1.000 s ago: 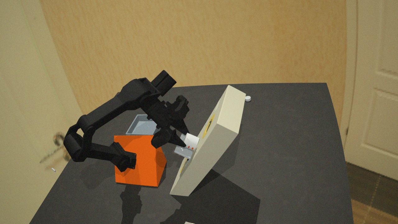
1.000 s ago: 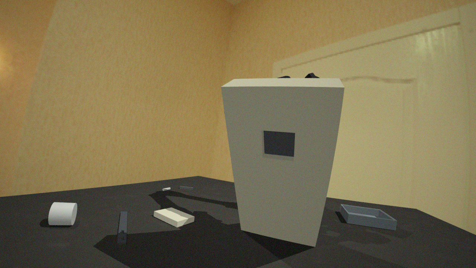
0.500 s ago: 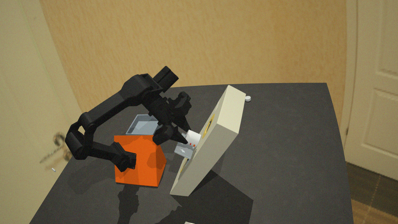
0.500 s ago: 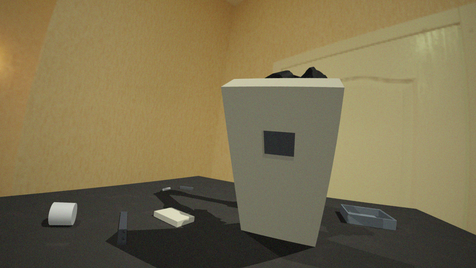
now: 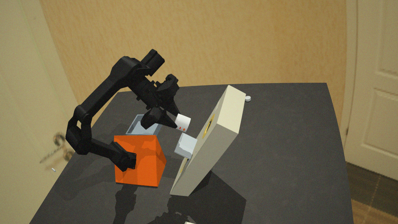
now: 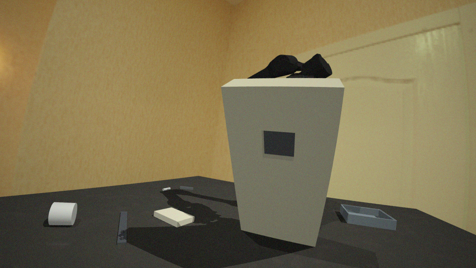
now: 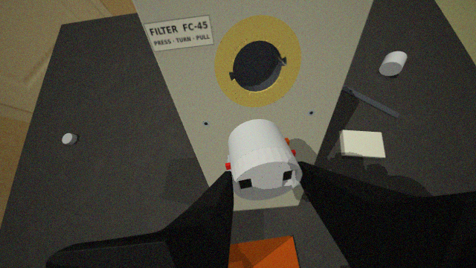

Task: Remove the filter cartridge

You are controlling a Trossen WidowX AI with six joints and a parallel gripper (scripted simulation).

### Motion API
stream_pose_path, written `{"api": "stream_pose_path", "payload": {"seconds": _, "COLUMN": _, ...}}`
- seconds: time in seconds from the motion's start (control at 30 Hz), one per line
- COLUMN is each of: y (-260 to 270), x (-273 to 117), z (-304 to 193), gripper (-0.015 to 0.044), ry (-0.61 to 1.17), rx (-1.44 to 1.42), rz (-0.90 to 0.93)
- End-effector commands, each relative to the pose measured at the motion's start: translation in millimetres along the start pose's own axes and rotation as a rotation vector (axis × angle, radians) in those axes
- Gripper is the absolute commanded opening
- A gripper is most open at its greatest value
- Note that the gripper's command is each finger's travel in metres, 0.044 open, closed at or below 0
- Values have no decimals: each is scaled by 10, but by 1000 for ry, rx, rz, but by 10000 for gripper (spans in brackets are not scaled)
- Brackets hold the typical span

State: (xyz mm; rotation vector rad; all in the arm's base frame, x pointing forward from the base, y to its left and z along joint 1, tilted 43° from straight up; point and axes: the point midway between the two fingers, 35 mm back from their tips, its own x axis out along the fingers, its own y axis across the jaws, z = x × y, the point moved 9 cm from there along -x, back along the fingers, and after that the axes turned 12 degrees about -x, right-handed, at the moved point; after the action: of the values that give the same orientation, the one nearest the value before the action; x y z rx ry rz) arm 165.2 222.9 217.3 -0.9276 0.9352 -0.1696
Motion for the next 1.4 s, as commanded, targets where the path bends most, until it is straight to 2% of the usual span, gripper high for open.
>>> {"api": "stream_pose_path", "payload": {"seconds": 0.0, "y": -7, "x": -199, "z": -1, "gripper": 0, "ry": -12, "rx": -3, "rz": 6}}
{"api": "stream_pose_path", "payload": {"seconds": 0.1, "y": -17, "x": -324, "z": -13, "gripper": 0, "ry": -17, "rx": -8, "rz": 7}}
{"api": "stream_pose_path", "payload": {"seconds": 0.8, "y": 870, "x": -199, "z": 245, "gripper": 0, "ry": 23, "rx": 33, "rz": -12}}
{"api": "stream_pose_path", "payload": {"seconds": 0.87, "y": 809, "x": -206, "z": 212, "gripper": 0, "ry": 27, "rx": -1, "rz": -2}}
{"api": "stream_pose_path", "payload": {"seconds": 1.37, "y": 1568, "x": -425, "z": -110, "gripper": 0, "ry": 7, "rx": -530, "rz": 319}}
